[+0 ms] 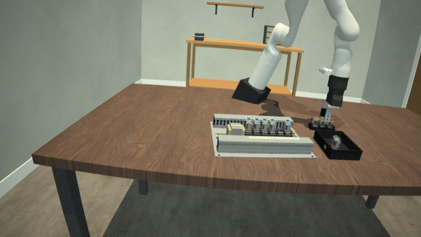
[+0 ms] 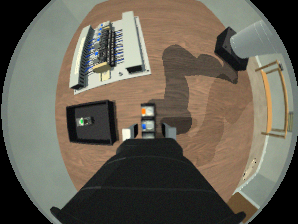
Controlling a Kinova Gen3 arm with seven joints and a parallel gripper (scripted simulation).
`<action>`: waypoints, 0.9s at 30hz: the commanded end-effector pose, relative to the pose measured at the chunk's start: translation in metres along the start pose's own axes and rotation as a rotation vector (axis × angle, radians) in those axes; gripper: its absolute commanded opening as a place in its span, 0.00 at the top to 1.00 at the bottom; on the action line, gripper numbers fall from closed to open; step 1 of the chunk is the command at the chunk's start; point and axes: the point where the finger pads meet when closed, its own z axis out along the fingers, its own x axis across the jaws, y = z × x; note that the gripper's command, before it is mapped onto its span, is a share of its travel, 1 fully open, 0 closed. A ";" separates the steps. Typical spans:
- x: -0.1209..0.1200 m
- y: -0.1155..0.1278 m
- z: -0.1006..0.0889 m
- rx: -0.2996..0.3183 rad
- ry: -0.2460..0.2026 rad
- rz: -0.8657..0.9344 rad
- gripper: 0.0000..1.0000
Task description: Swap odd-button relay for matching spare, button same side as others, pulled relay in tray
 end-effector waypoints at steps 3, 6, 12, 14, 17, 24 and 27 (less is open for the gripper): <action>-0.001 0.000 -0.002 0.000 -0.002 0.001 0.00; -0.001 0.000 -0.002 -0.001 -0.001 -0.001 0.00; -0.002 -0.001 -0.004 0.000 -0.001 0.000 0.00; -0.002 -0.002 -0.004 0.000 -0.002 0.000 0.00; -0.003 -0.002 -0.005 0.000 -0.002 0.000 0.00; -0.003 -0.002 -0.006 -0.001 -0.001 -0.002 0.00; -0.003 -0.003 -0.006 0.000 -0.001 -0.001 0.00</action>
